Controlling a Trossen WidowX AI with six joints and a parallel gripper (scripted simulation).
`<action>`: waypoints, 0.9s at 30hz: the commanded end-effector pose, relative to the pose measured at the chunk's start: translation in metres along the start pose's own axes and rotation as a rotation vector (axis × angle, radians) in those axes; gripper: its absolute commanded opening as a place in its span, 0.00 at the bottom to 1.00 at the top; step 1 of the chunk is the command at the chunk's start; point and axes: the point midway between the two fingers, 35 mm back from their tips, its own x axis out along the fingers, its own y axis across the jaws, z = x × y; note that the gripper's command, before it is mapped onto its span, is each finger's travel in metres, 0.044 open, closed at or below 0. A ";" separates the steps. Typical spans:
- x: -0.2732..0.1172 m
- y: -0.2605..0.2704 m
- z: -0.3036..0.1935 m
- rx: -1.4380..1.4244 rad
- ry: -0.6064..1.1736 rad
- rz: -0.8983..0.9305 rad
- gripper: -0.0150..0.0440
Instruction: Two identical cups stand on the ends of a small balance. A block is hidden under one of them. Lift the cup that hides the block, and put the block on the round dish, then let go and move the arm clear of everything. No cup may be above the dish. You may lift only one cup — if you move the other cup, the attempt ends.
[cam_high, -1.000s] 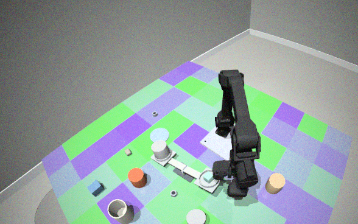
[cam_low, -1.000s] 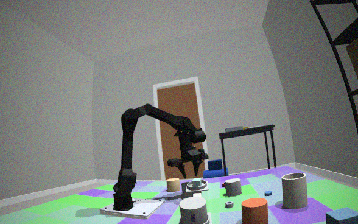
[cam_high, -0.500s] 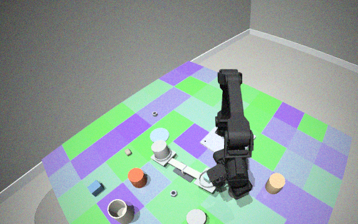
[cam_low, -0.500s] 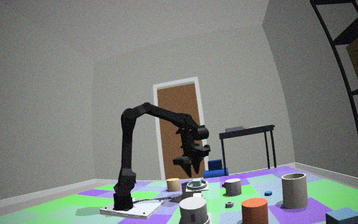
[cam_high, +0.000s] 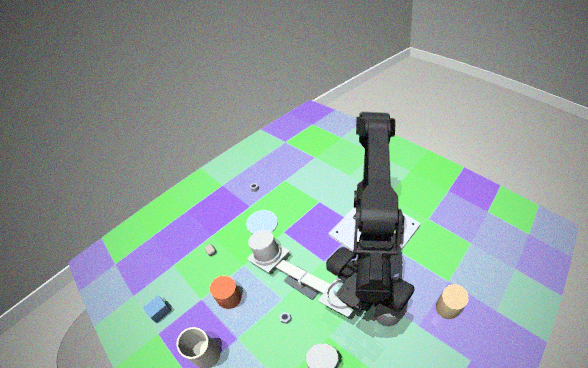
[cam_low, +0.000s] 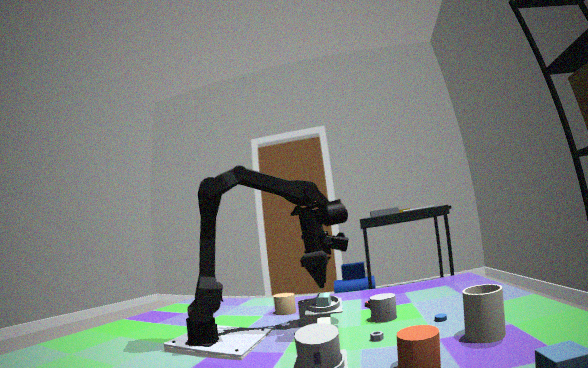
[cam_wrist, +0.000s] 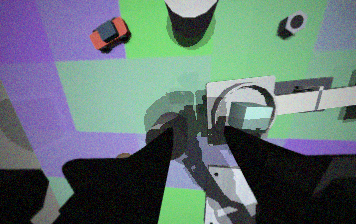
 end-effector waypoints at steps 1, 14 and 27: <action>-0.004 -0.004 0.004 -0.110 -0.005 0.005 0.69; -0.009 -0.017 0.008 -0.529 0.013 0.003 0.69; -0.013 -0.037 0.009 -0.972 0.053 -0.011 0.69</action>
